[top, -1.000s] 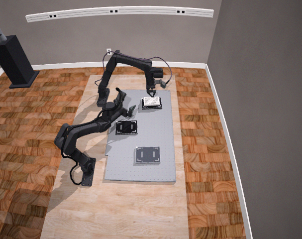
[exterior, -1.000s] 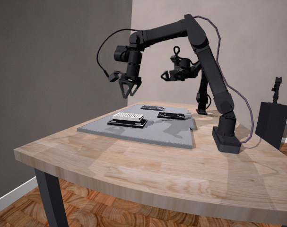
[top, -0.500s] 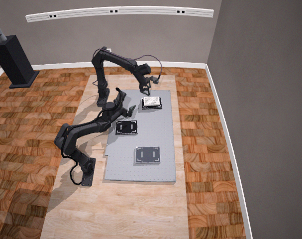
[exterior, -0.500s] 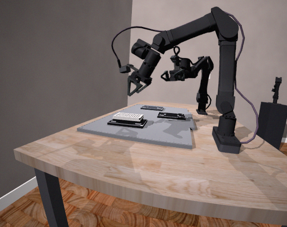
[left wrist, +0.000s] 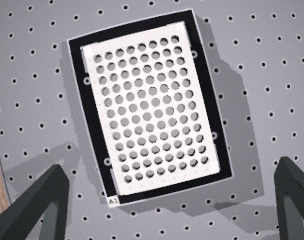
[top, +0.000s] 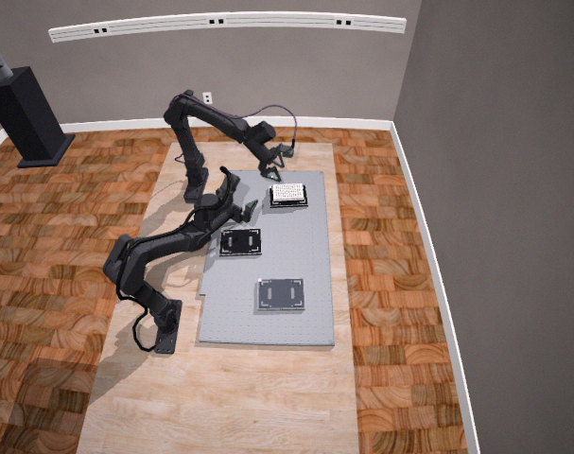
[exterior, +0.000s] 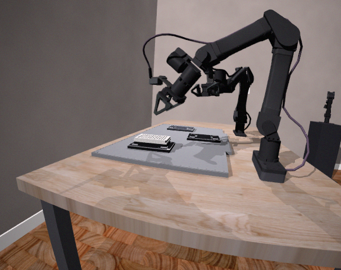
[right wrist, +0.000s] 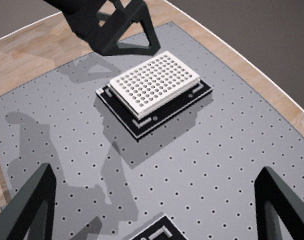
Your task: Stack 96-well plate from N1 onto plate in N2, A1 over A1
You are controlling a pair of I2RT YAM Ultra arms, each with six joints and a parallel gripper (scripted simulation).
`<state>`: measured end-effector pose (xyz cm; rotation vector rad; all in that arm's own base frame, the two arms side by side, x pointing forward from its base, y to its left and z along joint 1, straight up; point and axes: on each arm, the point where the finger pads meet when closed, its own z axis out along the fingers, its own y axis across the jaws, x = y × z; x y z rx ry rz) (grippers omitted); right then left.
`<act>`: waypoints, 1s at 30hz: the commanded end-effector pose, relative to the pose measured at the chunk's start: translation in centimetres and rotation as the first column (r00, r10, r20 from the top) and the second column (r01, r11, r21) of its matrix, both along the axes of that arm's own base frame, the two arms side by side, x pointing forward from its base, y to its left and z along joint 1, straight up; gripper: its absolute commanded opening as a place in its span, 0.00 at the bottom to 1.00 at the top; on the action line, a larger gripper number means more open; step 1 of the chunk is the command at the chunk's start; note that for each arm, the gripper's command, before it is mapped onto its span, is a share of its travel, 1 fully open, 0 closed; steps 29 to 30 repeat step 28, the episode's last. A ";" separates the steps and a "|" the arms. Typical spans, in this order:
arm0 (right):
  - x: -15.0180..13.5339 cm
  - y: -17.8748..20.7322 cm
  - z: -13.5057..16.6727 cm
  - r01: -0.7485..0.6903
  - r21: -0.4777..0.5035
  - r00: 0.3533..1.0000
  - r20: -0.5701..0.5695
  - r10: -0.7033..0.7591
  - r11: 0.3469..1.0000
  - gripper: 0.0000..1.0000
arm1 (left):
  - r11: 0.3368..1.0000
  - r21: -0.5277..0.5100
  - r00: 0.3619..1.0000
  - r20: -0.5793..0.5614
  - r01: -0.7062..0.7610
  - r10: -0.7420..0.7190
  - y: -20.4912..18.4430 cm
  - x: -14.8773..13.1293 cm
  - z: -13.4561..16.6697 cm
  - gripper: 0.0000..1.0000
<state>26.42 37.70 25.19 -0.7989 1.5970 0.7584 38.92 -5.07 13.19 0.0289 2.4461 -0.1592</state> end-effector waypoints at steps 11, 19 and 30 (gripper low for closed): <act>-0.1 0.3 1.5 -0.001 0.039 1.000 0.029 0.000 0.999 1.00 | 1.000 -0.008 0.999 0.054 0.005 -0.005 0.2 0.1 1.2 1.00; -0.1 0.3 1.5 -0.001 0.039 1.000 0.029 0.000 0.999 1.00 | 1.000 -0.007 0.998 0.055 0.001 0.000 0.1 0.4 1.3 1.00; -0.1 0.3 1.5 -0.001 0.039 1.000 0.029 0.000 0.999 1.00 | 1.000 -0.007 0.998 0.055 0.001 0.000 0.1 0.4 1.3 1.00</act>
